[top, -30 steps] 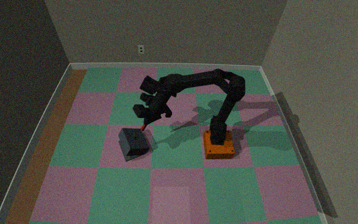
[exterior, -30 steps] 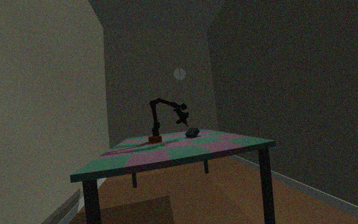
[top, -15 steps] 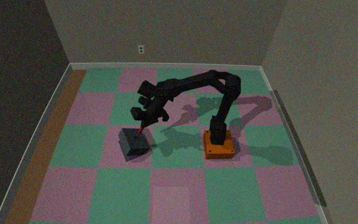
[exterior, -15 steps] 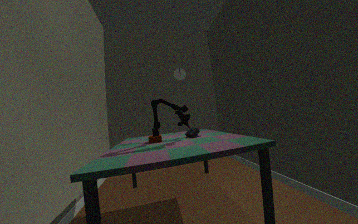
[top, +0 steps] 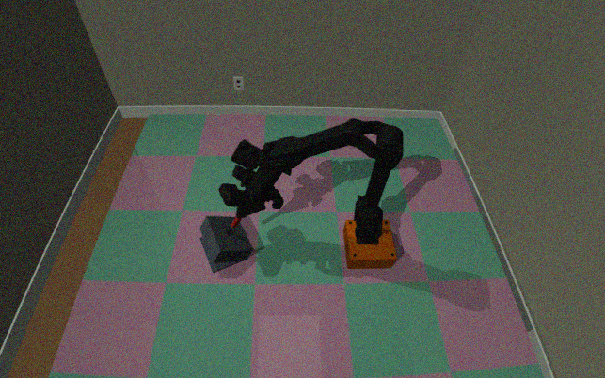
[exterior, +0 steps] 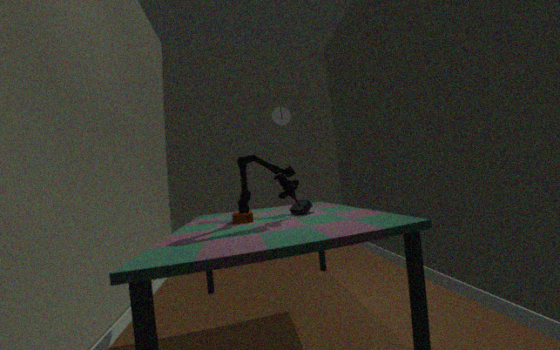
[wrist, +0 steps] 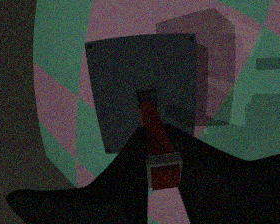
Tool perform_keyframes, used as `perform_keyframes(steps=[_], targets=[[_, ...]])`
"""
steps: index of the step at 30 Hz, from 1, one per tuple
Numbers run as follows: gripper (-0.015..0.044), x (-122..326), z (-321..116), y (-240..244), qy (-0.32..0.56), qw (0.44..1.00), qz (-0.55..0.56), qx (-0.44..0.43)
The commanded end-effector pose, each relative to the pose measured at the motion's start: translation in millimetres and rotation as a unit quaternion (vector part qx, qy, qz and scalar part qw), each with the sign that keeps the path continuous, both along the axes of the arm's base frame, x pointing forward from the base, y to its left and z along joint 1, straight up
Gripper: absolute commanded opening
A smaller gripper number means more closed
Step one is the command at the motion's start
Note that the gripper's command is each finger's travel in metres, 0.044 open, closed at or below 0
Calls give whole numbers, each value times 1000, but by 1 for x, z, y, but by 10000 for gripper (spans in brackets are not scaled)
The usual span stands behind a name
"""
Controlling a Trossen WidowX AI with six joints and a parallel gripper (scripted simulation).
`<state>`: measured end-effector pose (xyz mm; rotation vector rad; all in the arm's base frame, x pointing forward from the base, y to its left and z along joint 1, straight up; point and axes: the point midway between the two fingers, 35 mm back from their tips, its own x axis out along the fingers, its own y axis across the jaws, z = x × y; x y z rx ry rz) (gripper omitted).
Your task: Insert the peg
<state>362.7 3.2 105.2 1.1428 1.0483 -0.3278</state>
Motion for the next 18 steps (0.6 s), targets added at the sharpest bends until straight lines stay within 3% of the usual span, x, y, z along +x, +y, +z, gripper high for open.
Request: perform_keyframes(steps=[1, 18], targets=[[0, 2, -6, 2, 2, 1000, -1, 2], [0, 8, -13, 5, -1, 1000, 1, 3]])
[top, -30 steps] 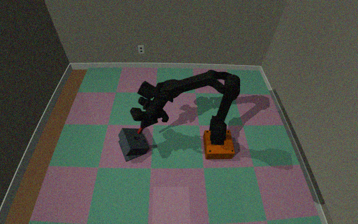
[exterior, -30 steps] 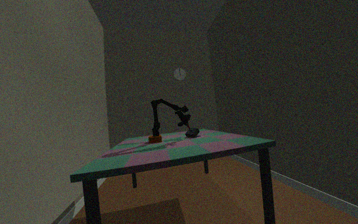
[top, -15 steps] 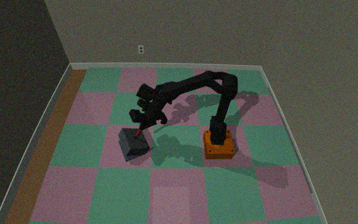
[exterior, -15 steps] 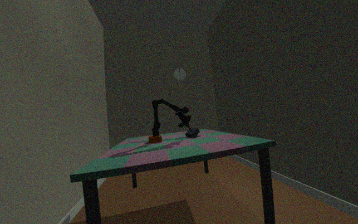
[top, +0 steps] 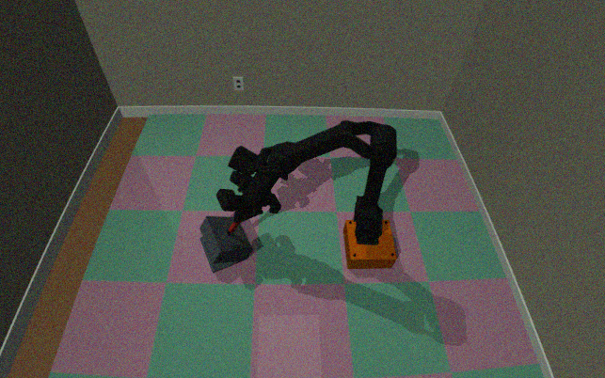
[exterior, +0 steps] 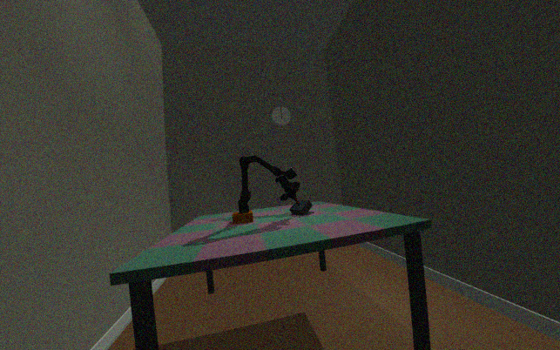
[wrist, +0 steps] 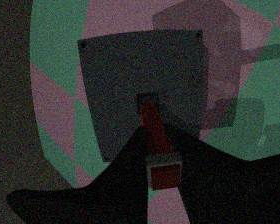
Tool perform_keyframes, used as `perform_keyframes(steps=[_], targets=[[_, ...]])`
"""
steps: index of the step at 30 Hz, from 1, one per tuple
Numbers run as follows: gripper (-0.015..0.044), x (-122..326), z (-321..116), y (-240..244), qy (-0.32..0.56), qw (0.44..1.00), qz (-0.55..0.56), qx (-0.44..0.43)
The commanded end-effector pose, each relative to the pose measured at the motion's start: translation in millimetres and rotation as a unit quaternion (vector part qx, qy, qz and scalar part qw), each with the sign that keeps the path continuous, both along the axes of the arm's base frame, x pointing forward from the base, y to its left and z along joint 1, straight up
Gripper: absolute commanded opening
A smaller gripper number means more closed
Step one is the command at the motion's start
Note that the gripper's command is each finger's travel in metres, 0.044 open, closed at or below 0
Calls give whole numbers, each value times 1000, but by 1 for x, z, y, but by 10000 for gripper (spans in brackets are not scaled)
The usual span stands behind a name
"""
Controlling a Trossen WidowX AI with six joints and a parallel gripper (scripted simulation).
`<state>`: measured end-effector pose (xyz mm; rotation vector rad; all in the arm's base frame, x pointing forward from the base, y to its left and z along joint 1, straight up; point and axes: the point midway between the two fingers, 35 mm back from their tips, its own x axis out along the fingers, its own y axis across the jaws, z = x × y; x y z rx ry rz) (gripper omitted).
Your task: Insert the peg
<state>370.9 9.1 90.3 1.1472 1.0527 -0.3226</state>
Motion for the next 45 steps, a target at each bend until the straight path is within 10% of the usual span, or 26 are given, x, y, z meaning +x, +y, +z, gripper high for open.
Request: perform_keyframes(steps=[1, 45], targets=[[0, 0, 2, 0, -1, 1000, 0, 0], [0, 5, -12, 2, -2, 1000, 0, 0]])
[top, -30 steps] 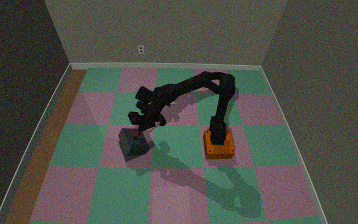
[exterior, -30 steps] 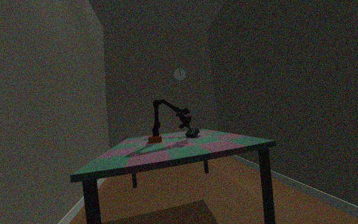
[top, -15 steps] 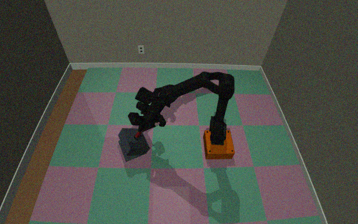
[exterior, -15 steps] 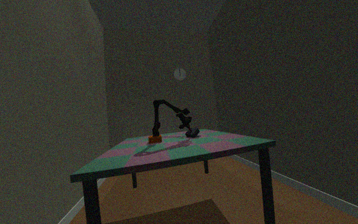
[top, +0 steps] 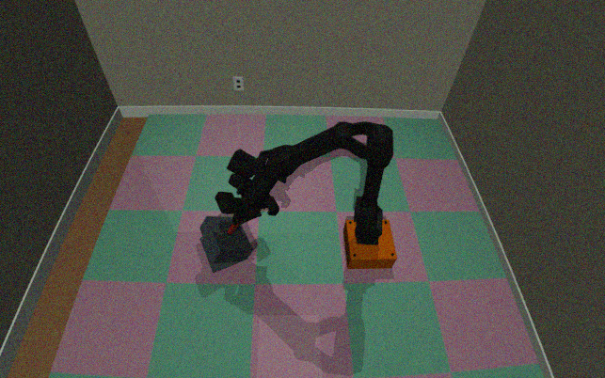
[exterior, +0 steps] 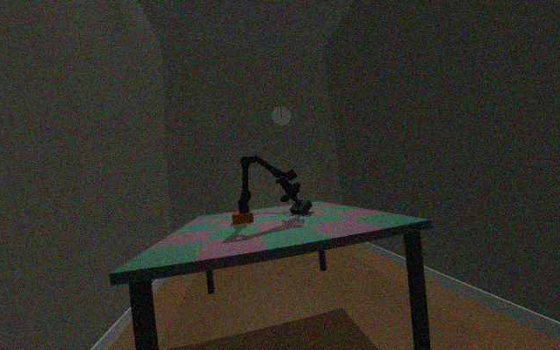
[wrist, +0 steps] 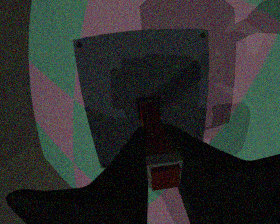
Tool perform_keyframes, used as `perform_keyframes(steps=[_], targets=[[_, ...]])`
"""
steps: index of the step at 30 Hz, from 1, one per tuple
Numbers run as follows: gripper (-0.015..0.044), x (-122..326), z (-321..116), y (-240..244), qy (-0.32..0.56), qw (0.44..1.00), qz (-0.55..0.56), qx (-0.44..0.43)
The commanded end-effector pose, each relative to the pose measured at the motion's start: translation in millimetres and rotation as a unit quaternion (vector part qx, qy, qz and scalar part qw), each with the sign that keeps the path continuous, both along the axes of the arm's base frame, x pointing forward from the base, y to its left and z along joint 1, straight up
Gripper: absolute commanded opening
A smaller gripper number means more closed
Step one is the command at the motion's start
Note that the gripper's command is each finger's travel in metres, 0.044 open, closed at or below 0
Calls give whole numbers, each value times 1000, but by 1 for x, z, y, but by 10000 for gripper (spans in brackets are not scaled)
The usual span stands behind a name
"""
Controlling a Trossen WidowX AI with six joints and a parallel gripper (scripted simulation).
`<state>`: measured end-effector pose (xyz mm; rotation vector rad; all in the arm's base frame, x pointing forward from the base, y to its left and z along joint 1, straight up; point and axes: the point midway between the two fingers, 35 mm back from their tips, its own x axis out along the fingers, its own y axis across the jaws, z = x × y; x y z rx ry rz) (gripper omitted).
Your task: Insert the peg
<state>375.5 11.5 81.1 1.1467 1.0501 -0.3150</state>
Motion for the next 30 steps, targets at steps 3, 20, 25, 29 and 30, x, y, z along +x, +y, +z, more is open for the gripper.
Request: perform_keyframes(steps=[3, 20, 25, 29, 30], targets=[[0, 2, -4, 0, 1, 1000, -2, -1], [0, 7, -11, 2, 1, 1000, -2, -1], [0, 8, -13, 3, 1, 1000, -2, -1], [0, 9, -15, 4, 1, 1000, -2, -1], [0, 10, -15, 4, 1, 1000, -2, -1]])
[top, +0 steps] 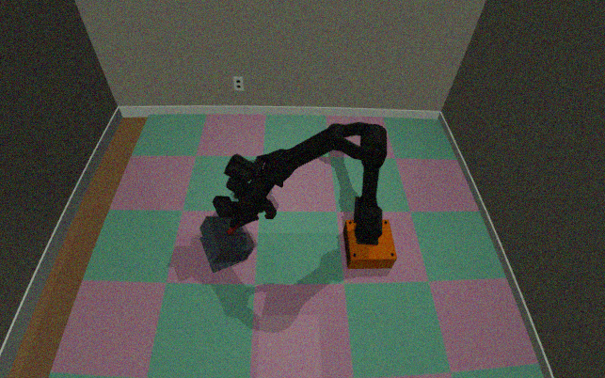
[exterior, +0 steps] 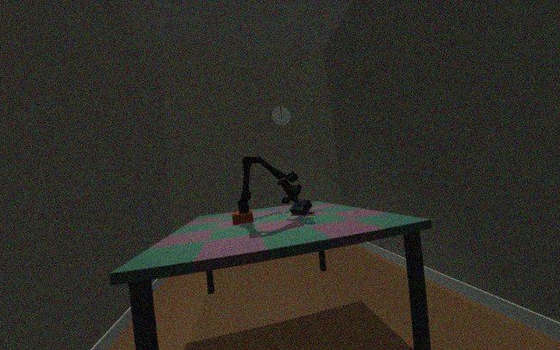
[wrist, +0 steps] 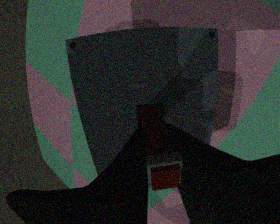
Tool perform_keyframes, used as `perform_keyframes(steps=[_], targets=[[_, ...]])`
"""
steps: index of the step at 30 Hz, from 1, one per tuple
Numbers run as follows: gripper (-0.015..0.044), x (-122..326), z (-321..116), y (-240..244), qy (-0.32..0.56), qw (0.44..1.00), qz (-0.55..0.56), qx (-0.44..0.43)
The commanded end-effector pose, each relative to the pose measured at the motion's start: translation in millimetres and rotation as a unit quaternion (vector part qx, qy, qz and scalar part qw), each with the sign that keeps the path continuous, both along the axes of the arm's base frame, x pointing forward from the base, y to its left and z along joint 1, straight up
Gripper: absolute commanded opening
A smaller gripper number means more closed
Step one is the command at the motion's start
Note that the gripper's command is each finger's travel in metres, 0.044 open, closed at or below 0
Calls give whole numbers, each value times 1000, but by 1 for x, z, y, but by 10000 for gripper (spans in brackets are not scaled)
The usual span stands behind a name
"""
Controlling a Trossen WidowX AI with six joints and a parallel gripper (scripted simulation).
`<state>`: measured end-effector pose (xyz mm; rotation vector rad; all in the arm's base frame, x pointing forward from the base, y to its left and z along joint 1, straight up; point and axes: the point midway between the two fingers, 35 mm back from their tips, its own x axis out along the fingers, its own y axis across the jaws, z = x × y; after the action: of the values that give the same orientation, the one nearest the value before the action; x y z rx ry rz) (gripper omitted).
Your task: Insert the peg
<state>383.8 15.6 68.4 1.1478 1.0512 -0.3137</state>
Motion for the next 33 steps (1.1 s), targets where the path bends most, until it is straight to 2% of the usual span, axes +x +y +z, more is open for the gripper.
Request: perform_keyframes(steps=[1, 24, 33], targets=[[0, 2, -3, 0, 1, 1000, -3, -2], [0, 4, -7, 2, 0, 1000, 0, 0], [236, 4, -7, 2, 0, 1000, 0, 0]])
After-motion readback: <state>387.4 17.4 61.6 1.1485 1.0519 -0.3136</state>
